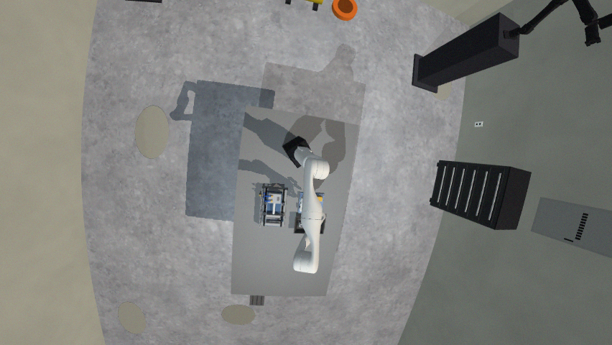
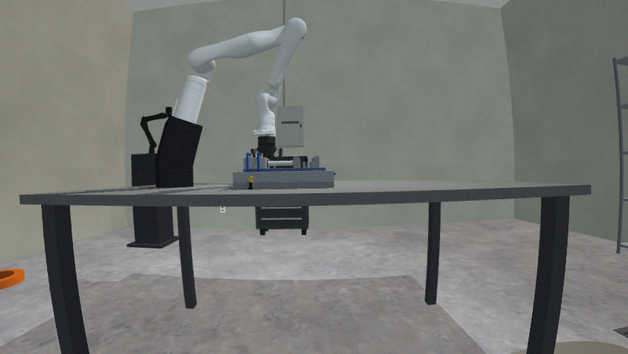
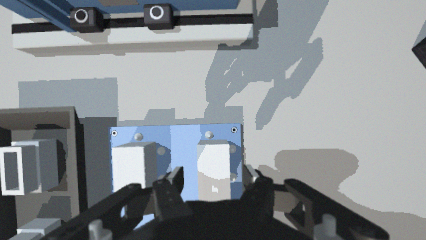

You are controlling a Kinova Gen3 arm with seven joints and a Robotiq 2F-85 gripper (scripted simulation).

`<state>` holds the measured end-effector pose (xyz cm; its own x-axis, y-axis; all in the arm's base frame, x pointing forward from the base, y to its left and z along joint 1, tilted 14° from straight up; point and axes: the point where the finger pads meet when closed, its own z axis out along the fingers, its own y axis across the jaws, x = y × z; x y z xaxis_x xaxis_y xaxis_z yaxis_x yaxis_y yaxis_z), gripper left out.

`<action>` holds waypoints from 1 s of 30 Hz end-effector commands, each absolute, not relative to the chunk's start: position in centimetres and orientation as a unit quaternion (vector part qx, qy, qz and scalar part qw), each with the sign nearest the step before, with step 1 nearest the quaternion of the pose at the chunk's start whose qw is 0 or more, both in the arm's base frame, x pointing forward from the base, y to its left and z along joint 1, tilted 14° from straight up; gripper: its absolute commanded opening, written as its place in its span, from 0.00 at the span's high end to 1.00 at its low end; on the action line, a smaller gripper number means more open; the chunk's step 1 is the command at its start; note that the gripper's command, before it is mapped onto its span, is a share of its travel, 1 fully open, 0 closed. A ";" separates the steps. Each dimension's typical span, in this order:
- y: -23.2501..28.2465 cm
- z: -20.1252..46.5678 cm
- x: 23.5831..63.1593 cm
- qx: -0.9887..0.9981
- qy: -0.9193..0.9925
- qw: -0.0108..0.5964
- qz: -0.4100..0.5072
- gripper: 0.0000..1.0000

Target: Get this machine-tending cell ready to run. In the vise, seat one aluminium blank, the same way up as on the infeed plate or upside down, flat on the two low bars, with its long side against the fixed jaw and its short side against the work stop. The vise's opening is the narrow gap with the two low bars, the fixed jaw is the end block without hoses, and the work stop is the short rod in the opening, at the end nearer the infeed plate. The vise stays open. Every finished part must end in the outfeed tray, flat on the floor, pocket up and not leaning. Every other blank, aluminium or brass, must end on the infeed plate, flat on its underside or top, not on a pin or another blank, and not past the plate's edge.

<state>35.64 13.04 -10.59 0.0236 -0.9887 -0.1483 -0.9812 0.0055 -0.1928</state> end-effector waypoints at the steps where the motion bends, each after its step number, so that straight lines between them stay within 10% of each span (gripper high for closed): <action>1: 13.1 -10.7 35.6 -0.705 0.699 0.121 -0.015 0.33; 30: 13.3 -11.9 35.9 -0.705 0.699 0.121 -0.015 0.33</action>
